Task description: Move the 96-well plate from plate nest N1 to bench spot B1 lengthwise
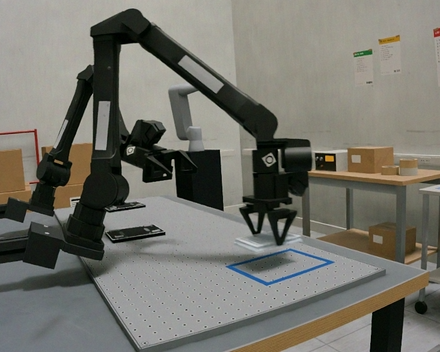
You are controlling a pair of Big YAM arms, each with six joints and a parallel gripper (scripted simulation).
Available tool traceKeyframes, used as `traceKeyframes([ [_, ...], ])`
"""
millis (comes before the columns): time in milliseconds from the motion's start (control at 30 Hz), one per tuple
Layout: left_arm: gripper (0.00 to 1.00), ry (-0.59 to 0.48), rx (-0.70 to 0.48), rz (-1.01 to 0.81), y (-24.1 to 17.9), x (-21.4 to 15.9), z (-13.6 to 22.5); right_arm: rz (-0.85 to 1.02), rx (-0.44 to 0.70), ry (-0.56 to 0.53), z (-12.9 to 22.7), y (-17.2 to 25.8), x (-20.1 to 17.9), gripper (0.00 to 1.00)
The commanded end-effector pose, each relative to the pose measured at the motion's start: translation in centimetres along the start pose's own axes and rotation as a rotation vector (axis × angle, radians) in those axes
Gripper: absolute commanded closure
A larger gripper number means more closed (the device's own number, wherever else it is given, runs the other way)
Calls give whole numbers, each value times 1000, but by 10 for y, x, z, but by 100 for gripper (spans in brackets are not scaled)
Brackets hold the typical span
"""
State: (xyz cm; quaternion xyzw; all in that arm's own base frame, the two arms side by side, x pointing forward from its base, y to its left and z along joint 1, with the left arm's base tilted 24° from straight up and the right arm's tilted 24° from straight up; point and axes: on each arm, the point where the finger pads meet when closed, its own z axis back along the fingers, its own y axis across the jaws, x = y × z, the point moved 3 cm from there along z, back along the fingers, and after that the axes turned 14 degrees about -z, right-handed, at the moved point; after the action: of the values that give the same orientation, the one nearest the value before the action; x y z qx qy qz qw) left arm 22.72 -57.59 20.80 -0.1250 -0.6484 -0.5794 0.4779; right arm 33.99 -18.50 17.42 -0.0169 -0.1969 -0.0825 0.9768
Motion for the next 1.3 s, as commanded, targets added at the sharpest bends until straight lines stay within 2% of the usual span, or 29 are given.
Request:
traceKeyframes([
  [0, 0, -108, 81, 62, -2, 44, -27, 1, -10, -31, 10, -23, 28, 21],
  [167, 0, -98, 94, 63, 6, 37, -29, 9, -15, -47, 17, -21, 31, 21],
  [200, 0, -114, 105, 67, 14, 46, -25, 11, -15, -47, 17, -20, 31, 21],
  [567, 0, -115, 104, 67, 13, 46, -25, 6, -13, -37, 19, -24, 37, 21],
  [1033, 0, -115, 104, 67, 13, 46, -25, 51, -22, -47, -27, -20, 40, 21],
  [1267, 0, -115, 104, 67, 13, 46, -25, 52, -26, -64, -20, -20, 42, 21],
])
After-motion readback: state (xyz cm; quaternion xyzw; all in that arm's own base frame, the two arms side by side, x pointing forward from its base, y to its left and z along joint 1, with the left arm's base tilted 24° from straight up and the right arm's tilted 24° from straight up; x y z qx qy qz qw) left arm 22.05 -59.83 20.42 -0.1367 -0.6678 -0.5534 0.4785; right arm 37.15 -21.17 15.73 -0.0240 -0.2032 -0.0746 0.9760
